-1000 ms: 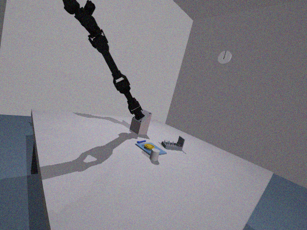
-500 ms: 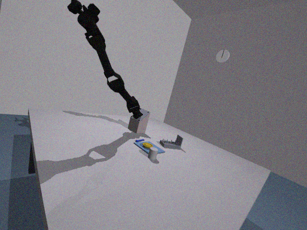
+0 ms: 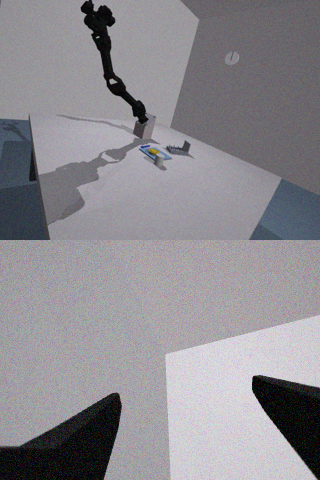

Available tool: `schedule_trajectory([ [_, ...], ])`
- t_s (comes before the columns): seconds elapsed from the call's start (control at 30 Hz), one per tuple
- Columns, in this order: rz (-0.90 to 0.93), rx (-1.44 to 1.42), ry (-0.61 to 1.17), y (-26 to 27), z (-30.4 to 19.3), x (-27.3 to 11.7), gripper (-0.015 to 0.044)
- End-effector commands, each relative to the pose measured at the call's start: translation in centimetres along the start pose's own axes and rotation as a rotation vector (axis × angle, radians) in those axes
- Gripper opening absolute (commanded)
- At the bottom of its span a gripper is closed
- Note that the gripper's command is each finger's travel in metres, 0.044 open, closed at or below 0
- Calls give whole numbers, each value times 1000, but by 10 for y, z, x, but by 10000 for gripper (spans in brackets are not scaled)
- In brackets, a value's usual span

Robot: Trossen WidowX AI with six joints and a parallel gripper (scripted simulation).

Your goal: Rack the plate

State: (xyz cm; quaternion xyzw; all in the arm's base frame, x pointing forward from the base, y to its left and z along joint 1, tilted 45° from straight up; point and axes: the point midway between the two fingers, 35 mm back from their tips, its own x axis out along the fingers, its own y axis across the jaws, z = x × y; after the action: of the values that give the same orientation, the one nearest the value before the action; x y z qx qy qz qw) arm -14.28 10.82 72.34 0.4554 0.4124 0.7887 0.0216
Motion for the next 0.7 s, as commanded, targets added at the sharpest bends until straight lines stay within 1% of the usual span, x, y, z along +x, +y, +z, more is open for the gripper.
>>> schedule_trajectory([
  [0.0, -119, -95, -60, -44, 11, 9, 400],
  [0.23, -292, -239, -154, -101, 39, 11, 400],
  [0.4, -357, -294, -188, -123, 56, 6, 400],
  [0.67, -527, -416, -282, -171, 95, -9, 400],
])
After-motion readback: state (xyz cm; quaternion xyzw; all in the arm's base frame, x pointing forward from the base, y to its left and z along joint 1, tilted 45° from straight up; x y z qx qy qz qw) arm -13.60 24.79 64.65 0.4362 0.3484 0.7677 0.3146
